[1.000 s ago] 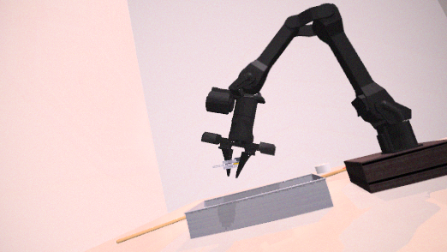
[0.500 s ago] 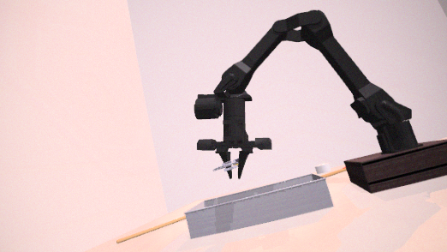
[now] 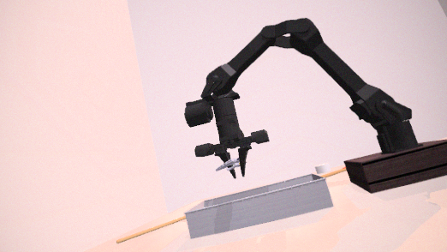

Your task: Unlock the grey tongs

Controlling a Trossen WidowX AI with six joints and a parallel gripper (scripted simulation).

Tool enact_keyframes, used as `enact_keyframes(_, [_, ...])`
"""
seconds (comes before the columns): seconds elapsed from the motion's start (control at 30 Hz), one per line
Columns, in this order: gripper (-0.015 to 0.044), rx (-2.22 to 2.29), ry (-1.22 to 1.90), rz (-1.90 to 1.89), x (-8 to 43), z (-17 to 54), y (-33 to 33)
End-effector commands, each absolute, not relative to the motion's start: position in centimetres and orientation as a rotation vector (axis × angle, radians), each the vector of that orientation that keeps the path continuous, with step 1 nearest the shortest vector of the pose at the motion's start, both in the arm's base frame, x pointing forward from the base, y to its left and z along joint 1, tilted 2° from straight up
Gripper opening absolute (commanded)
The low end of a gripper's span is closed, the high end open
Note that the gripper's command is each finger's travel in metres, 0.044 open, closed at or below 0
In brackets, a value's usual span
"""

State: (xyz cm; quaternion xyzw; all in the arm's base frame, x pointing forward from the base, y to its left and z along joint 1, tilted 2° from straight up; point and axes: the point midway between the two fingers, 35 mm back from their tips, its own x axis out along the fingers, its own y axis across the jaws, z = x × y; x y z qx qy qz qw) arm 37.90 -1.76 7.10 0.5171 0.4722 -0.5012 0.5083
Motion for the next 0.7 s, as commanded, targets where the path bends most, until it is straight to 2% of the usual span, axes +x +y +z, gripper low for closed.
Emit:
enact_keyframes(0.0, [-0.0150, 1.230, 1.159, -1.240, 38.0, 7.4, -1.8])
enact_keyframes(0.33, [-0.0150, 1.196, 1.194, -1.217, 37.7, 7.2, -1.4])
enact_keyframes(0.67, [-0.0150, 0.890, 1.366, -0.904, 37.8, 7.3, 2.3])
